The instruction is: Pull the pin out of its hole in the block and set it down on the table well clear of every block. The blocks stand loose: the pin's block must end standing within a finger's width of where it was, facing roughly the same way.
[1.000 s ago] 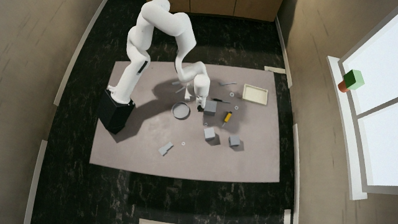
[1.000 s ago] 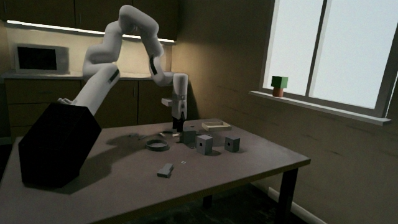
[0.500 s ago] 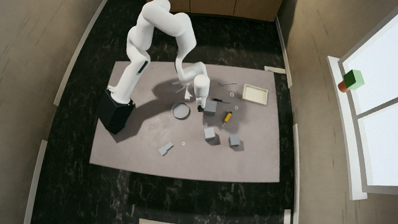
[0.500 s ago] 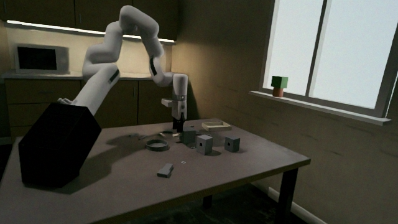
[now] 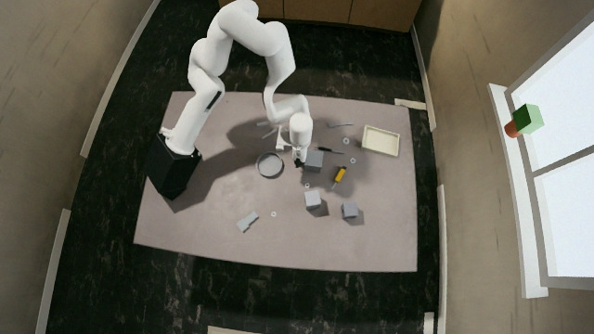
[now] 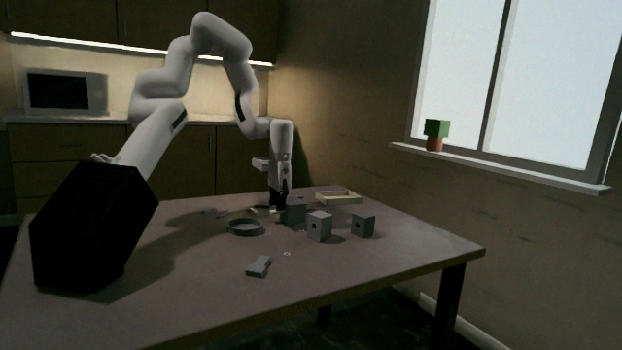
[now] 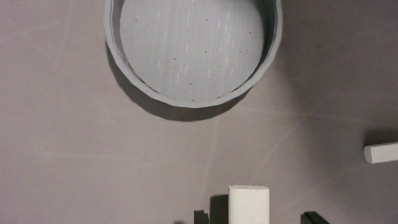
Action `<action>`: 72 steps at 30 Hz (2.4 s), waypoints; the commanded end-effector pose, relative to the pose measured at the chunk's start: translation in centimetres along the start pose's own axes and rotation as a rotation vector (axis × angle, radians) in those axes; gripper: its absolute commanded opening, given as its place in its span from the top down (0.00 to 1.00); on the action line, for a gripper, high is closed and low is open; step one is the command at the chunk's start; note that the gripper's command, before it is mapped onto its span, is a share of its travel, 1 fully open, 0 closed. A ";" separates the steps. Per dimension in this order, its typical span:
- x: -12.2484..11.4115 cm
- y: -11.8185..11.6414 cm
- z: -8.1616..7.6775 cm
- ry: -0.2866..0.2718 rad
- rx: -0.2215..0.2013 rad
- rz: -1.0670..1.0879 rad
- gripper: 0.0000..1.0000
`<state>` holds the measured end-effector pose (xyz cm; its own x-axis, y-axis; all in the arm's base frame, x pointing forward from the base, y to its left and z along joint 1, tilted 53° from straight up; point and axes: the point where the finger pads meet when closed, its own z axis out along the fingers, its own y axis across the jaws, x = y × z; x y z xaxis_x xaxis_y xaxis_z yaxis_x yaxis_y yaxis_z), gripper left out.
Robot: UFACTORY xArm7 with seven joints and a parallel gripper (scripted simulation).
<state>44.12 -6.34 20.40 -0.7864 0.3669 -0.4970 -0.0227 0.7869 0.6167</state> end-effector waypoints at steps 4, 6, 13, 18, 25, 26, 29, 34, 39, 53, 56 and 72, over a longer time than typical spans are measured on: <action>-0.1 0.0 0.1 -0.004 -0.001 0.004 0.45; -0.1 0.0 0.2 -0.005 -0.003 0.008 0.45; -0.2 0.0 0.3 -0.005 -0.003 0.010 0.45; -0.2 0.0 0.4 -0.005 -0.004 0.010 0.45; -0.2 0.0 1.2 -0.007 -0.005 0.011 0.45; -0.2 0.0 1.3 -0.007 -0.005 0.011 0.45; -0.2 0.0 1.3 -0.007 -0.005 0.011 0.45; -0.2 0.0 1.3 -0.007 -0.005 0.011 0.45; -0.2 0.0 1.4 -0.006 -0.005 0.012 0.45; -0.1 0.0 1.5 -0.005 -0.005 0.012 1.00; -0.1 0.0 1.5 -0.005 -0.005 0.012 1.00; -0.1 0.0 1.5 -0.005 -0.005 0.012 1.00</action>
<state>45.13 -5.53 19.48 -0.7850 0.3774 -0.4913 -0.0165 0.7800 0.6255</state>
